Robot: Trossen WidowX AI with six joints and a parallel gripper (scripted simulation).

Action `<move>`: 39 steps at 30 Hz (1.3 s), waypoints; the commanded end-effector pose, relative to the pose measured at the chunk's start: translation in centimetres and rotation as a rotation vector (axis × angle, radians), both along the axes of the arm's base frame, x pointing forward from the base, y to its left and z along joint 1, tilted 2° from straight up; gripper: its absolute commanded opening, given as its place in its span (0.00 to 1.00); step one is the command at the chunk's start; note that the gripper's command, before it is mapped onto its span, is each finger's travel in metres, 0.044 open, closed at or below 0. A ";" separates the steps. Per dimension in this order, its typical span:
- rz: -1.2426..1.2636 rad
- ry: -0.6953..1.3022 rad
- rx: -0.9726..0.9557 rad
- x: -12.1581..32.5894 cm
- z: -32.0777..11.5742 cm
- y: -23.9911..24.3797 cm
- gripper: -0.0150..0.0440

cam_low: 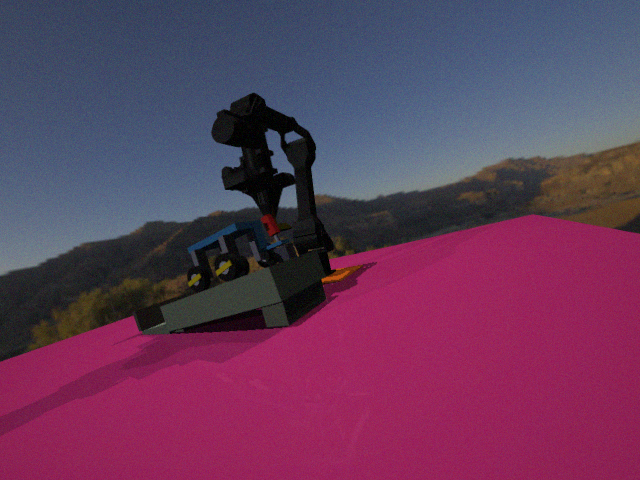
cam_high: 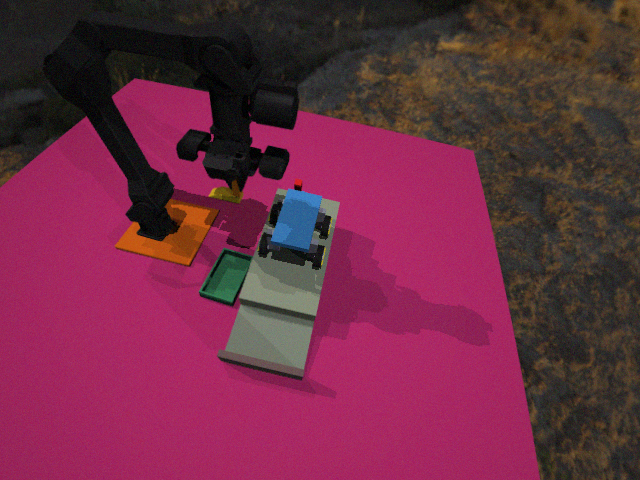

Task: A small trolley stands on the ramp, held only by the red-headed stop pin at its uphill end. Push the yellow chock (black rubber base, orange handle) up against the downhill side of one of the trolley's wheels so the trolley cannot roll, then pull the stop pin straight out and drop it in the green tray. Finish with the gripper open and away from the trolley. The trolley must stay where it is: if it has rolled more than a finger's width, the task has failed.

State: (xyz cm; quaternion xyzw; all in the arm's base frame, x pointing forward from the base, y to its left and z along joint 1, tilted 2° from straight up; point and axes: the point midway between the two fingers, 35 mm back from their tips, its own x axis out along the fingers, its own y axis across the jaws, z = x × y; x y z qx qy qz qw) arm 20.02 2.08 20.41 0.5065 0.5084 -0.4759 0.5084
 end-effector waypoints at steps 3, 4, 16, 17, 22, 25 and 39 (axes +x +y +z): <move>0.002 -0.003 0.002 0.6 -0.2 -1.6 0.25; 0.002 -0.003 0.001 0.6 -0.2 -1.9 0.25; 0.002 -0.004 -0.003 1.8 -0.7 -6.1 0.25; 0.002 -0.004 -0.003 1.9 -0.8 -6.4 0.25; 0.002 -0.004 -0.005 2.5 -1.0 -8.5 0.25; 0.002 -0.004 -0.007 2.9 -1.2 -9.7 0.25; 0.002 -0.006 -0.012 4.8 -1.6 -15.6 0.25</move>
